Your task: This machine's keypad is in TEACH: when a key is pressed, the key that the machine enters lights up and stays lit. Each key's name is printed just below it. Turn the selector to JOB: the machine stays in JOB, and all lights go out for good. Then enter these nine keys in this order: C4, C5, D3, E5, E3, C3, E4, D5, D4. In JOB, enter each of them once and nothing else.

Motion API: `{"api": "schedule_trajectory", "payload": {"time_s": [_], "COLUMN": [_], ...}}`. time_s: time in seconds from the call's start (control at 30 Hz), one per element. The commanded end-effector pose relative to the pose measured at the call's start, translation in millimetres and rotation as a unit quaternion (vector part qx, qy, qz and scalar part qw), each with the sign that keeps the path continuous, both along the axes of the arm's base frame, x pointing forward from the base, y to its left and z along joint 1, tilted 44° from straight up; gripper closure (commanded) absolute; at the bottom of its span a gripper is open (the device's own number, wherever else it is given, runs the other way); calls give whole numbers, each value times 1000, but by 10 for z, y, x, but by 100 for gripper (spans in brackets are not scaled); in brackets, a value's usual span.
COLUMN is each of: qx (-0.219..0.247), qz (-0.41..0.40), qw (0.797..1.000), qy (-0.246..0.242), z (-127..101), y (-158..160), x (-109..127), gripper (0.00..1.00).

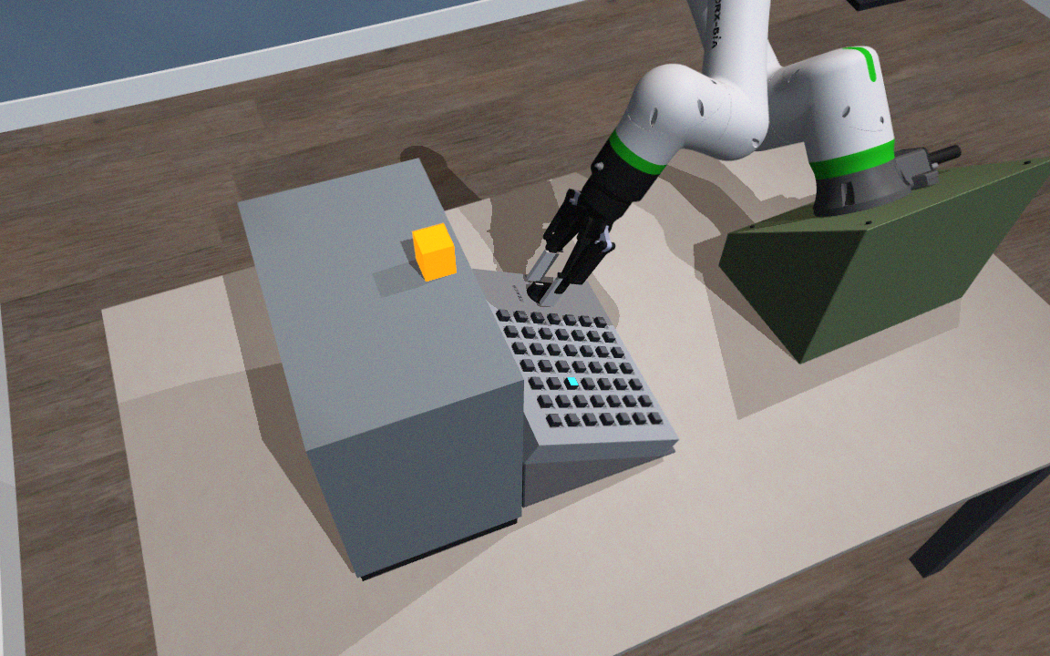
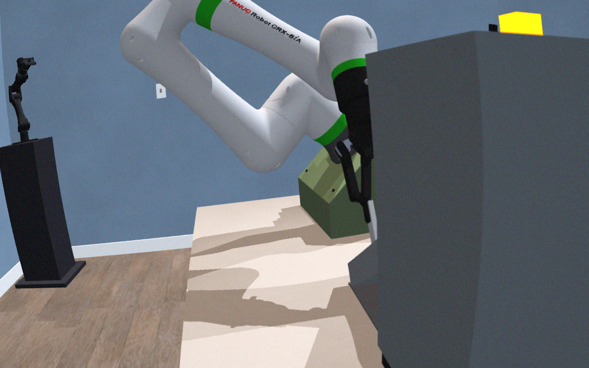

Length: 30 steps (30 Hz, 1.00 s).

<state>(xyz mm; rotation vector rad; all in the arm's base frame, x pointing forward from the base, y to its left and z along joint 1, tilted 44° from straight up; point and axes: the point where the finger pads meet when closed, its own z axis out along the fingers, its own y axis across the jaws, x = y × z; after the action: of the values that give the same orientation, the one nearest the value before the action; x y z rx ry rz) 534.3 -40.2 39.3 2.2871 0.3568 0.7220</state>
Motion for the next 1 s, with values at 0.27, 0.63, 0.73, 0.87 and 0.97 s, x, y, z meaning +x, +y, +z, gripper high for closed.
{"api": "schedule_trajectory", "payload": {"time_s": [0.27, 0.63, 0.73, 0.87, 0.97], "qx": [0, 0, 0, 0, 0], "qz": [0, 0, 0, 0, 0], "qw": [1000, 1000, 1000, 1000, 1000], "qy": [0, 0, 0, 0, 0], "z": [1, 1, 1, 1, 1], "y": [3, 3, 3, 3, 3], "x": [1, 1, 1, 1, 1], "gripper": [67, 100, 100, 100, 100]}}
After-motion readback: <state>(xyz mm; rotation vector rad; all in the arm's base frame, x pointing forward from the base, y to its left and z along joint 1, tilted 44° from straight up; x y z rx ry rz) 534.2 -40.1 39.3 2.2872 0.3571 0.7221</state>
